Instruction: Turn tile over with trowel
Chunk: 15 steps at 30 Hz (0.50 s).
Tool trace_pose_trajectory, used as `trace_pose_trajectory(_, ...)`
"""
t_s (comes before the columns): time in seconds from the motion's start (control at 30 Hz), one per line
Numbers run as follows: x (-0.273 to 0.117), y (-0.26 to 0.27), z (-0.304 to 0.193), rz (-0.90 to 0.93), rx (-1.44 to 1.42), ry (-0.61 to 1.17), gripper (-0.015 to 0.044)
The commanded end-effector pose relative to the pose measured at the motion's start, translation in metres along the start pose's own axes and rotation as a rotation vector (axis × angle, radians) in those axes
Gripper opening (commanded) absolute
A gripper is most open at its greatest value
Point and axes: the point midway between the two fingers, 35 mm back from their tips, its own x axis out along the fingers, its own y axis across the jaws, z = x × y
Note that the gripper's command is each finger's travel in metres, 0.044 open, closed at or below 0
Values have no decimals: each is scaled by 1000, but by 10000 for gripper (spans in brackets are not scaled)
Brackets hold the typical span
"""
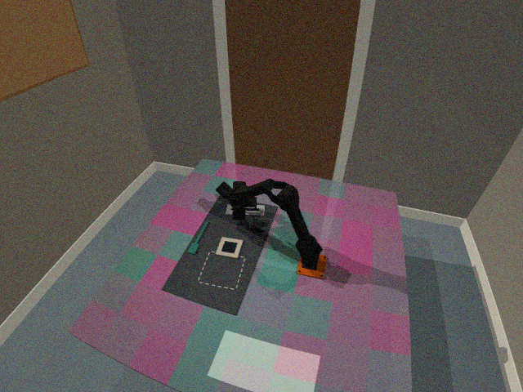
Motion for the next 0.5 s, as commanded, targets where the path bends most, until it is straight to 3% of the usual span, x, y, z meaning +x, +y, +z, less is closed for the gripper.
trace_pose_trajectory(0.0,6,2,-1,1,1,5,300)
trace_pose_trajectory(0.43,24,2,0,4,0,5,300)
trace_pose_trajectory(0.47,24,2,0,4,0,5,274)
